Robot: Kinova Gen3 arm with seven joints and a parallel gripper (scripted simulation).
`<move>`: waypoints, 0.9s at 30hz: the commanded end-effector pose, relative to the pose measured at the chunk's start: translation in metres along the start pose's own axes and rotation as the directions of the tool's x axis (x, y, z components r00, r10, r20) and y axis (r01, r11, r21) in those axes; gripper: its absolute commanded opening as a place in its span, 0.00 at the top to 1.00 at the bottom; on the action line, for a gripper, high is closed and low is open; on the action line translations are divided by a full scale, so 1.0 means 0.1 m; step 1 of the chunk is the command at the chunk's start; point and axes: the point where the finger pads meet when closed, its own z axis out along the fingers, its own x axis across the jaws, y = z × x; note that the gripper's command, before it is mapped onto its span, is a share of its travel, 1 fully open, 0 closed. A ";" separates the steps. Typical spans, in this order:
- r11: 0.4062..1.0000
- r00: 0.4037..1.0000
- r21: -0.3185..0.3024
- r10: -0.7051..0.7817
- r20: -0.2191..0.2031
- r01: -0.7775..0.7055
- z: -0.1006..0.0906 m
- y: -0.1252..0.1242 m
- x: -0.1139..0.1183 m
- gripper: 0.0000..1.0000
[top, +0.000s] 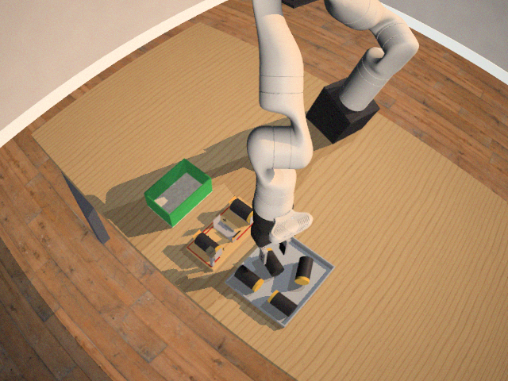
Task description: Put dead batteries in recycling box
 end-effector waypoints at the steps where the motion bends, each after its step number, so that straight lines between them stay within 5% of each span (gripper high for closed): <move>1: 1.000 1.000 0.000 0.000 -0.002 0.000 -0.01 0.00 0.01 0.10; 27: 1.000 1.000 0.000 0.000 -0.002 0.000 -0.01 0.00 0.01 0.10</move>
